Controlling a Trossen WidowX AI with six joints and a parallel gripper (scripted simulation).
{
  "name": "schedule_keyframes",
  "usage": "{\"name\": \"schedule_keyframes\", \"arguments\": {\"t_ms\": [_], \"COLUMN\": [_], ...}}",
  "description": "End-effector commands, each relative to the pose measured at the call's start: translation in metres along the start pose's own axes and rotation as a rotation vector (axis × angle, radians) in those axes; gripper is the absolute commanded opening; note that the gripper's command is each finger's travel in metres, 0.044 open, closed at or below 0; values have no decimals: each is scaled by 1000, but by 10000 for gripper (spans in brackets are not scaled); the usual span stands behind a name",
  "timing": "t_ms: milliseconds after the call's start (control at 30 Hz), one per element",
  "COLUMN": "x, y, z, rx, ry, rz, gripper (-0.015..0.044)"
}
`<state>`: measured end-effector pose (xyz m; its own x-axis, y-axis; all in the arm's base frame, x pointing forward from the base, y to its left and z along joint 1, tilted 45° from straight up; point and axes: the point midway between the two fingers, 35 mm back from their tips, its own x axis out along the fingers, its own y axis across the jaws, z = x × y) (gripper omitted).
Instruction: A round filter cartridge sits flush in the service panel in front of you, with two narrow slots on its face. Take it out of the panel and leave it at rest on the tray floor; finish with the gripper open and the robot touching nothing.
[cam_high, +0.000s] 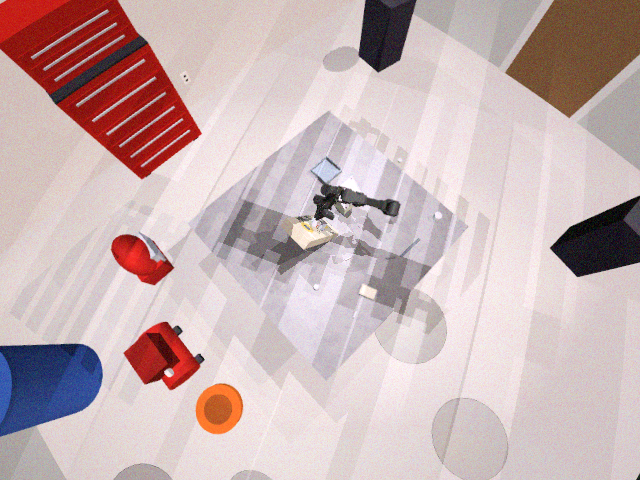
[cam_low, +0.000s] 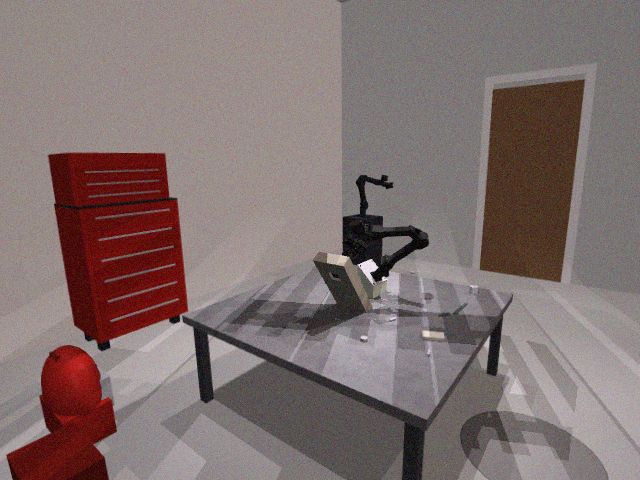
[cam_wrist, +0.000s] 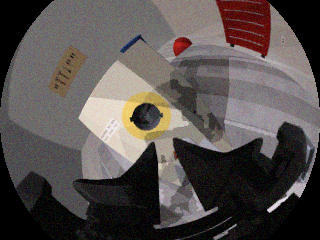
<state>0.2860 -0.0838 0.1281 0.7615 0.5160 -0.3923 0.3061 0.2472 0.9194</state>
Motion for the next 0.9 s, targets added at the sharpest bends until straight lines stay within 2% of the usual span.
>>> {"name": "schedule_keyframes", "arguments": {"t_ms": [0,67,433,533,700,800,867], "x": [-3,-3,-49,-40,-16,-9,-8], "y": [16,16,53,40,-1,-22,-26], "z": [19,19,65,54,7,-23,-30], "rx": [-1,-1,-14,-107,-434,-622,-666], "ry": [0,0,-7,36,236,382,419], "rz": [2,2,2,-39,-134,-147,-145], "gripper": [97,97,386,307,305,305,305]}}
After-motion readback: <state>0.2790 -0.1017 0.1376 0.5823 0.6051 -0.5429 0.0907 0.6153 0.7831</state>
